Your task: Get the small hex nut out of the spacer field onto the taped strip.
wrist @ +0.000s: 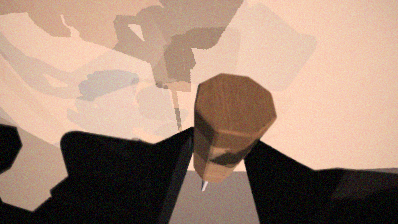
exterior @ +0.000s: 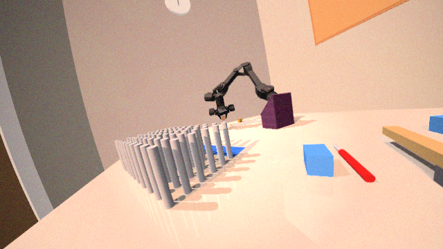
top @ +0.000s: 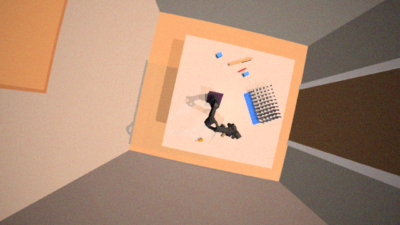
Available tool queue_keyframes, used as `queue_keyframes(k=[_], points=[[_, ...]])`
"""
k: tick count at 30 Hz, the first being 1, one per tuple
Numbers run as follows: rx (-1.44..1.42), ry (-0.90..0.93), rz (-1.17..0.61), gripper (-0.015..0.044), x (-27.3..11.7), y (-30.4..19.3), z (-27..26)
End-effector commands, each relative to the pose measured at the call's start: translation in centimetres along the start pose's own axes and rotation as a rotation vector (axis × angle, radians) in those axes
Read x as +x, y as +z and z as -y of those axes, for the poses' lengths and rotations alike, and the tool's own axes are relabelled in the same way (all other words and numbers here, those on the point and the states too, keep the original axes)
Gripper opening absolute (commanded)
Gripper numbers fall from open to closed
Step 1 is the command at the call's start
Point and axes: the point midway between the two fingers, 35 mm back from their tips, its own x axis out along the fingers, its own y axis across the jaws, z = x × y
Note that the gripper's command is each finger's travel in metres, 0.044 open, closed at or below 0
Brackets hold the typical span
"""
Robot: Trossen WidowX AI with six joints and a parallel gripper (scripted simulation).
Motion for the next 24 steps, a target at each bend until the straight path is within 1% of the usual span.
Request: queue_keyframes(k=[1,24], points=[[-0.008,0.001,0.002,0.0000,0.3,0.2,-0.1],[-0.008,-0.003,-0.001,0.0000,1.4,0.8,-0.2]])
